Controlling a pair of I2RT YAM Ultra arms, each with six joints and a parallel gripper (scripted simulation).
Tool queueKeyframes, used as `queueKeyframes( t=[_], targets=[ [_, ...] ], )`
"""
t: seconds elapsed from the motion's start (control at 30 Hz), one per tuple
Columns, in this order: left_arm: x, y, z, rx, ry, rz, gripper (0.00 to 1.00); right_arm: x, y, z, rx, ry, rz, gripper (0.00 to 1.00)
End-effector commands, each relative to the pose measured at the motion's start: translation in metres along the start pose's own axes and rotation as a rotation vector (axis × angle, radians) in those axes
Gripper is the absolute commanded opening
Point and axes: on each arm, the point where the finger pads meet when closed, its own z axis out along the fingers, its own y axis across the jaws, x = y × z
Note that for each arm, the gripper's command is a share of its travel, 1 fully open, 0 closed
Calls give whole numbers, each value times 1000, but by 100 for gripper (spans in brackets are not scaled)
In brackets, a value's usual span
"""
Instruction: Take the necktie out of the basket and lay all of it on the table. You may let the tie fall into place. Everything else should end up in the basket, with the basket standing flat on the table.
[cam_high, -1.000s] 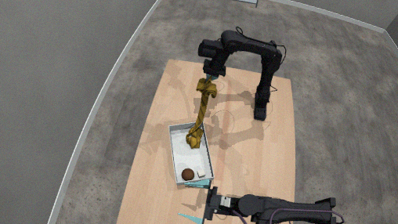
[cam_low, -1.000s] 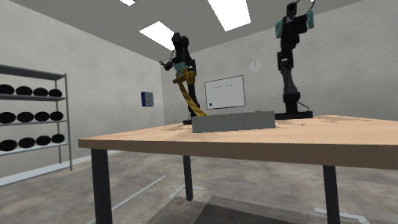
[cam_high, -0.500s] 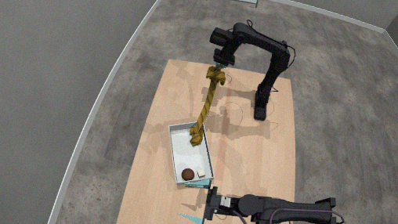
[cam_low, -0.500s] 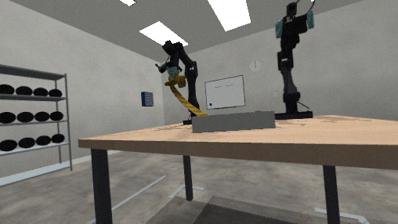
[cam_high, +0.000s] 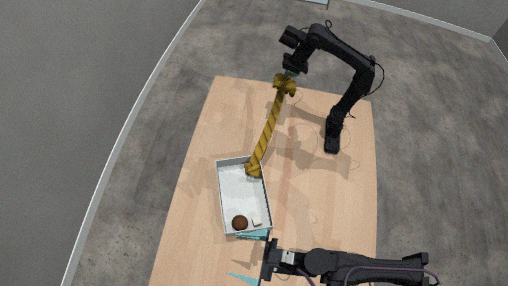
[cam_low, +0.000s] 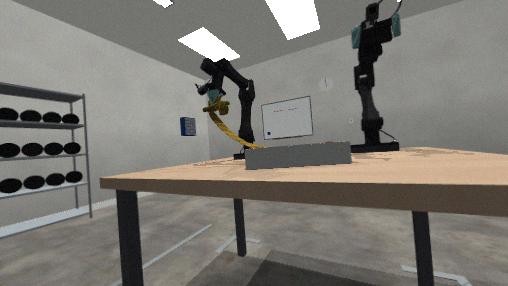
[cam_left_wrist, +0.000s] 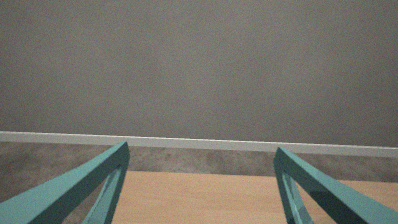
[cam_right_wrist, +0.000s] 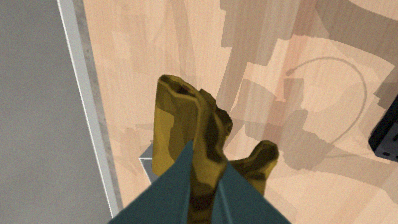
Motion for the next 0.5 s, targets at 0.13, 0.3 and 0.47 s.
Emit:
queueKeyframes(
  t=[0.13,0.3,0.47],
  targets=[
    [0,0,0,0,0,0,100,-26,-13,-14,310,48,-63,4],
    [0,0,0,0,0,0,100,-36,-18,-15,310,47,-64,4],
    [0,0,0,0,0,0,100,-45,-21,-15,313,47,-65,4]
  ],
)
